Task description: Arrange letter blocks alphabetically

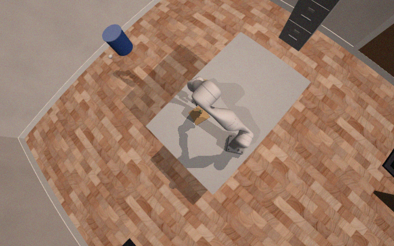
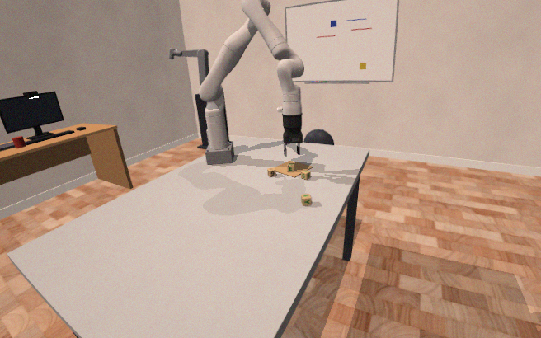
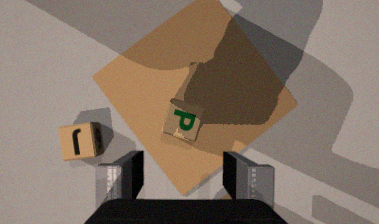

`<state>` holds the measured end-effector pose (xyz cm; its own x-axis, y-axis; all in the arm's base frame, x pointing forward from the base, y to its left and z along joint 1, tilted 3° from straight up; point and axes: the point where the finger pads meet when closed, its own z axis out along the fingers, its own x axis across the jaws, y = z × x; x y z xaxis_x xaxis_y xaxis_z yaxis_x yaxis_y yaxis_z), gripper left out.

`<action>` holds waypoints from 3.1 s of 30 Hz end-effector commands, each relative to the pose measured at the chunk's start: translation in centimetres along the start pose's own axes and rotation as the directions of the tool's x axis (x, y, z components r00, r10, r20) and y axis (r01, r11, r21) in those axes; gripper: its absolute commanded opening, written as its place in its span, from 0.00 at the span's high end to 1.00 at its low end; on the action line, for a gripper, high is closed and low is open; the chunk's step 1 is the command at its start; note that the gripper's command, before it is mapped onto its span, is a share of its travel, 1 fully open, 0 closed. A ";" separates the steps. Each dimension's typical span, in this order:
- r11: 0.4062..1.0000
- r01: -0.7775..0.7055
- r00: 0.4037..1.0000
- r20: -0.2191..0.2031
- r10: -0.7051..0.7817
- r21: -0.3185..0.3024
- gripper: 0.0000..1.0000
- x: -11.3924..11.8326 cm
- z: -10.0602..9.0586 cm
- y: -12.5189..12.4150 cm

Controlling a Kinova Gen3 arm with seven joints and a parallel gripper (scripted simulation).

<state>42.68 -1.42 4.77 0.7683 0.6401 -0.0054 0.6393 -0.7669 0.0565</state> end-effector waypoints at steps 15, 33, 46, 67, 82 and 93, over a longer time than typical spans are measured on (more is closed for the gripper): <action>1.000 0.000 1.000 -0.001 0.000 -0.001 0.00 0.0 -0.1 0.0; 1.000 0.000 1.000 -0.001 0.000 -0.001 0.00 0.0 -0.1 0.0; 1.000 -0.002 1.000 -0.002 0.002 -0.001 0.00 2.0 0.1 3.4; 1.000 0.000 1.000 -0.001 0.000 -0.001 0.00 4.5 0.3 8.7; 1.000 0.000 1.000 -0.001 0.000 -0.001 0.00 4.5 0.3 8.7; 1.000 0.000 1.000 -0.001 0.000 -0.001 0.00 4.5 0.3 8.7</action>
<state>51.64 -5.22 4.81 0.7685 0.6398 -0.0059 0.6391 -0.7671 0.0560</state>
